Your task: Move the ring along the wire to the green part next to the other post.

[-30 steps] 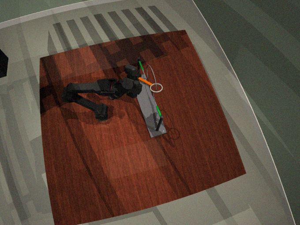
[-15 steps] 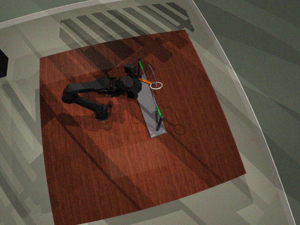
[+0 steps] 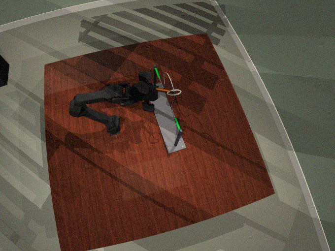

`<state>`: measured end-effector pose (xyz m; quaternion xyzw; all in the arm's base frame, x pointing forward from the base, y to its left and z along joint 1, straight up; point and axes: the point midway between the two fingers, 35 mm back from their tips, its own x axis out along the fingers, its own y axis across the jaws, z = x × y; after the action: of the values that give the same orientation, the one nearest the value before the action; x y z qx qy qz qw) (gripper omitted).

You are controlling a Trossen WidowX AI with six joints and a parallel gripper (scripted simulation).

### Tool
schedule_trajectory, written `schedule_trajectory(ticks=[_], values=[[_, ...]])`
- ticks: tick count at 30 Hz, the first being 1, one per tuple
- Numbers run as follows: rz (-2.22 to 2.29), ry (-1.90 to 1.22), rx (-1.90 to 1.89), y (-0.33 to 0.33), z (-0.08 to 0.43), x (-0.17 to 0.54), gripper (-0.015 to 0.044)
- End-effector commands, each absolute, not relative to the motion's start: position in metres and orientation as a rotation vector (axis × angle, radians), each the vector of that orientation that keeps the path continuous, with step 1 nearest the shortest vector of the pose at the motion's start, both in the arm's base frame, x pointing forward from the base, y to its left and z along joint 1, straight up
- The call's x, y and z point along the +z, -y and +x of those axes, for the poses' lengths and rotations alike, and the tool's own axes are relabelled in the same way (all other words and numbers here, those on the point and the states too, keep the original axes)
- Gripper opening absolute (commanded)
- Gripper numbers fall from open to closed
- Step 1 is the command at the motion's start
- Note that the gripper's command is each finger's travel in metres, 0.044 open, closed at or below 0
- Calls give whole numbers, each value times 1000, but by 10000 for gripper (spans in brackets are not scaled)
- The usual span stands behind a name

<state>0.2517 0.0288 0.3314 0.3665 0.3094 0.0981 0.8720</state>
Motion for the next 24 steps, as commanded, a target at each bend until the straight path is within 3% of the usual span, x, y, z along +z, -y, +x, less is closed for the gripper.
schedule_trajectory(ticks=[1,24], values=[[705,-638,188,-27,252,333,-150],[403,-624,87,-18,252,325,-150]])
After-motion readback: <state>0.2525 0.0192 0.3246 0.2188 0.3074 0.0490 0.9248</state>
